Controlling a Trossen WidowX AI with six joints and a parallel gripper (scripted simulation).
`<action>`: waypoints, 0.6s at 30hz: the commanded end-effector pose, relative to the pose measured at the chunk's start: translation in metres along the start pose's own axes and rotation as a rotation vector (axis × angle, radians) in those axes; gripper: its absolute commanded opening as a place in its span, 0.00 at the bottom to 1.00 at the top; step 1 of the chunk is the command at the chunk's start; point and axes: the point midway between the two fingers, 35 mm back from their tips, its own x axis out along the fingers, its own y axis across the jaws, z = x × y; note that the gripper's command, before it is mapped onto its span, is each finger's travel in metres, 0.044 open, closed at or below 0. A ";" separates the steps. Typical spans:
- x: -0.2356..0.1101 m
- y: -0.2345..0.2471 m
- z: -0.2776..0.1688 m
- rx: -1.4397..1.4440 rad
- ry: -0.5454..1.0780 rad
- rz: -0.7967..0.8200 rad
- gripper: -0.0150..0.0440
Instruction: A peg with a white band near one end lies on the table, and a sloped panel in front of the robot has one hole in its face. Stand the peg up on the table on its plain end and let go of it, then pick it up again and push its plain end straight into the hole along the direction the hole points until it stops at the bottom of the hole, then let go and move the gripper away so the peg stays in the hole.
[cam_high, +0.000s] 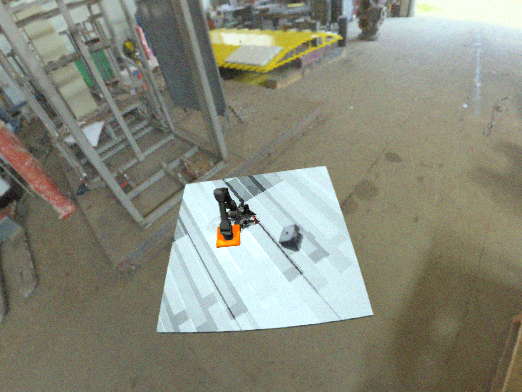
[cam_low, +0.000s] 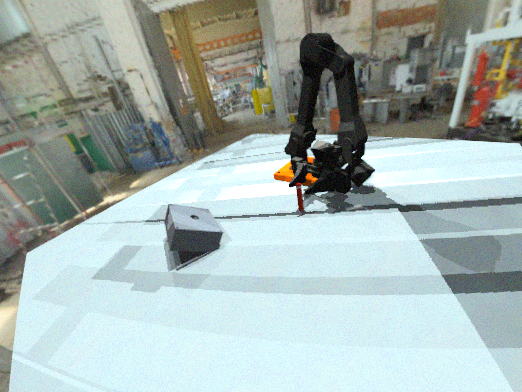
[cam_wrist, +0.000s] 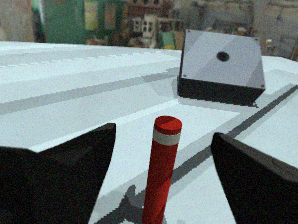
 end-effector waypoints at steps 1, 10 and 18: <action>0.000 0.000 0.000 -0.002 0.000 0.000 0.88; 0.000 0.000 0.000 -0.002 0.000 0.000 1.00; -0.008 0.015 0.060 -0.005 0.021 -0.008 1.00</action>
